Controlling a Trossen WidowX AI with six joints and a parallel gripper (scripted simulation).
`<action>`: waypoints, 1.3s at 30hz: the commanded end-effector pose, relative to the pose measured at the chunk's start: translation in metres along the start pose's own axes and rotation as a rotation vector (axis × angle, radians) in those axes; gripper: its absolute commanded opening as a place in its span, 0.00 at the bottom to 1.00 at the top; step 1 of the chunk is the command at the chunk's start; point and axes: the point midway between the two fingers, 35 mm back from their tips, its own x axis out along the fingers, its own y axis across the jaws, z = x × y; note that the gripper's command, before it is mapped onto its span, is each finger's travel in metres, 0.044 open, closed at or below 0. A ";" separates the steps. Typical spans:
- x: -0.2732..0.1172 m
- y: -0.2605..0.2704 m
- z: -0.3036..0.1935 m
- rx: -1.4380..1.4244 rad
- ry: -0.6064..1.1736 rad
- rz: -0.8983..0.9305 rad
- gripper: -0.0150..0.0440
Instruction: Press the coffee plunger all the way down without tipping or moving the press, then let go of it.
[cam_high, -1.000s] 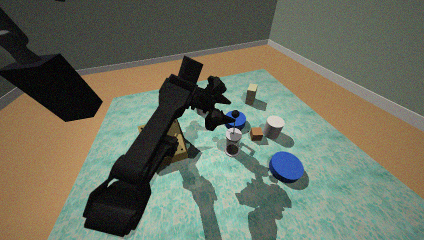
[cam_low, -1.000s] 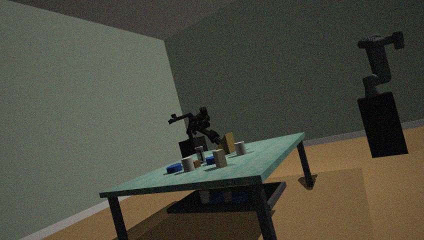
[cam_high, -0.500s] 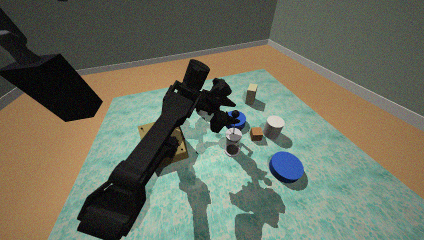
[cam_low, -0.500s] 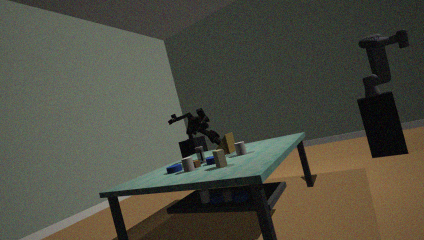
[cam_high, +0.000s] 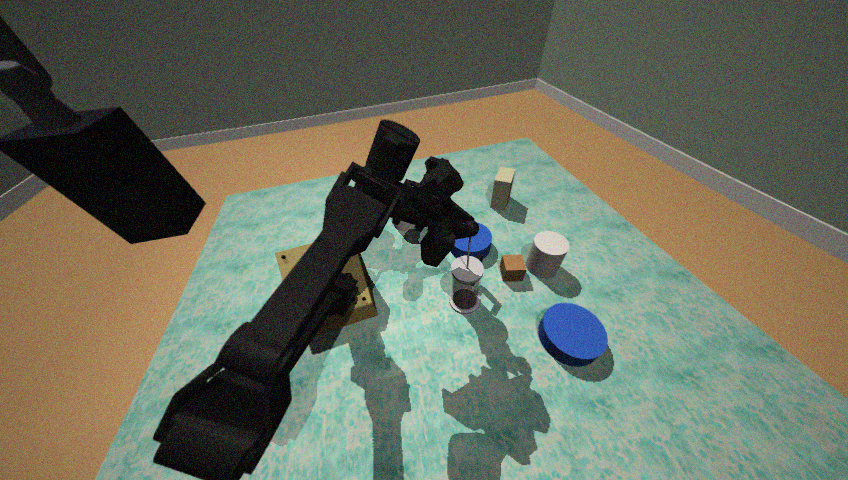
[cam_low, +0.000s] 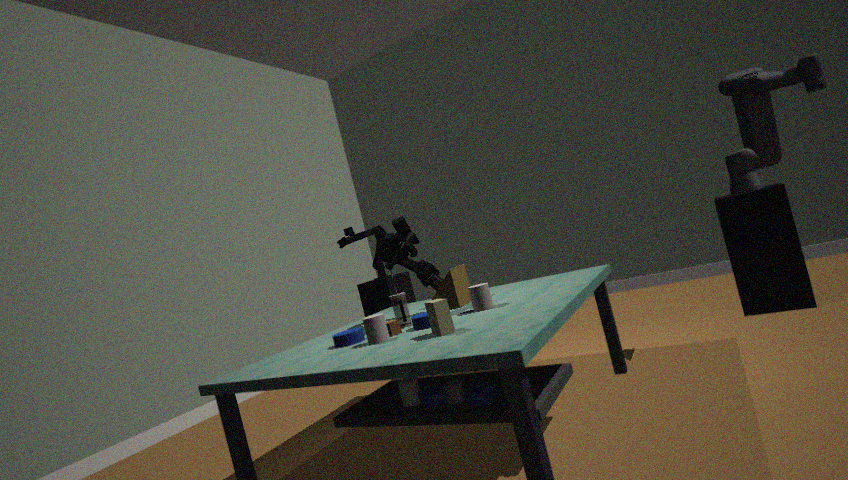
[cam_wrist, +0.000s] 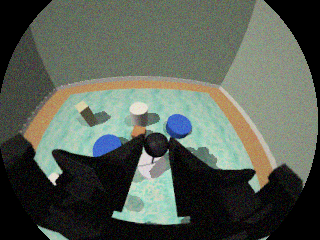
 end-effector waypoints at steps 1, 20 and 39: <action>0.000 0.000 0.000 -0.002 0.000 0.002 0.45; 0.015 0.006 -0.019 0.001 0.015 0.008 0.45; 0.035 0.011 -0.044 0.004 0.021 0.013 0.45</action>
